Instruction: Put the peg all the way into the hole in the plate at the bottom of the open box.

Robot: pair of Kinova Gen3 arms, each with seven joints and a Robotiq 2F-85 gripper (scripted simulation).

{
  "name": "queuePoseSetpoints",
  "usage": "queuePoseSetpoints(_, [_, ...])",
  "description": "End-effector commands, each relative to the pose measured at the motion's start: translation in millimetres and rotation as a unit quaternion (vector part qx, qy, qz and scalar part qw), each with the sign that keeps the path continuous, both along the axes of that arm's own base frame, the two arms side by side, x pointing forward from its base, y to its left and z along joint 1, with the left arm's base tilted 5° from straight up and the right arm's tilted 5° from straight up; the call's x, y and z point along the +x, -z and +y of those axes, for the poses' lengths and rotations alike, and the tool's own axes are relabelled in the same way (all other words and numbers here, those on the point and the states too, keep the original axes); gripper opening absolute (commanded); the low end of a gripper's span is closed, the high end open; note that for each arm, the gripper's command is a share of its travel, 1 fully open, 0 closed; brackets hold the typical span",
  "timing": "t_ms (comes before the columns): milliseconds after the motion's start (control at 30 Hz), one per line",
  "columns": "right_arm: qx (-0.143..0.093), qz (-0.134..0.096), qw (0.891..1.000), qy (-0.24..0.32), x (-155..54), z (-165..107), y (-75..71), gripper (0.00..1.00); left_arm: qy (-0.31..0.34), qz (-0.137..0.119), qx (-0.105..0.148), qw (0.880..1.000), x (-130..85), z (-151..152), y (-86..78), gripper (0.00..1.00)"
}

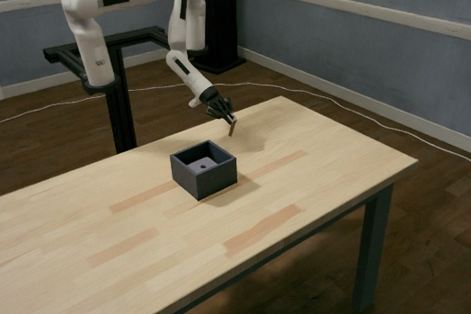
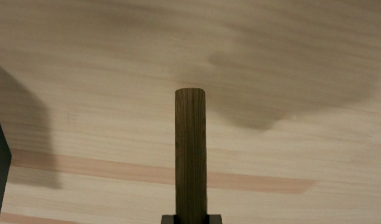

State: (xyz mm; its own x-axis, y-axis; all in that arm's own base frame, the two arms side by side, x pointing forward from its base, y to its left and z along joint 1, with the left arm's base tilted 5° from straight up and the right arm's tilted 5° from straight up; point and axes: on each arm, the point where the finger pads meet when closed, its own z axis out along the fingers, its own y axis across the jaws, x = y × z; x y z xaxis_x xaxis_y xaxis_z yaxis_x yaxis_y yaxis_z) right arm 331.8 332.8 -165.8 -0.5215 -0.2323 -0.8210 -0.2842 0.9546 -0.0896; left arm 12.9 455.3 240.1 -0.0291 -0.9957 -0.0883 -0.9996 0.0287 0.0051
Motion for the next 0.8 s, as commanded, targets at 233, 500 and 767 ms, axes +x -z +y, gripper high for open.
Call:
queuePoseSetpoints(233, [0.032,-0.109,0.993,-0.009,0.1,0.6,-0.6,0.099,0.000,0.000,0.001,1.000,0.0,0.4,-0.9,1.000])
queuePoseSetpoints(500, [0.038,-0.128,0.991,-0.011,0.2,1.2,-0.5,0.099,0.000,0.000,0.001,1.000,0.0,0.4,-0.9,1.000])
queuePoseSetpoints(767, [0.041,-0.138,0.989,-0.012,0.2,1.1,-0.6,0.099,0.000,0.000,0.001,1.000,0.0,0.4,-0.9,1.000])
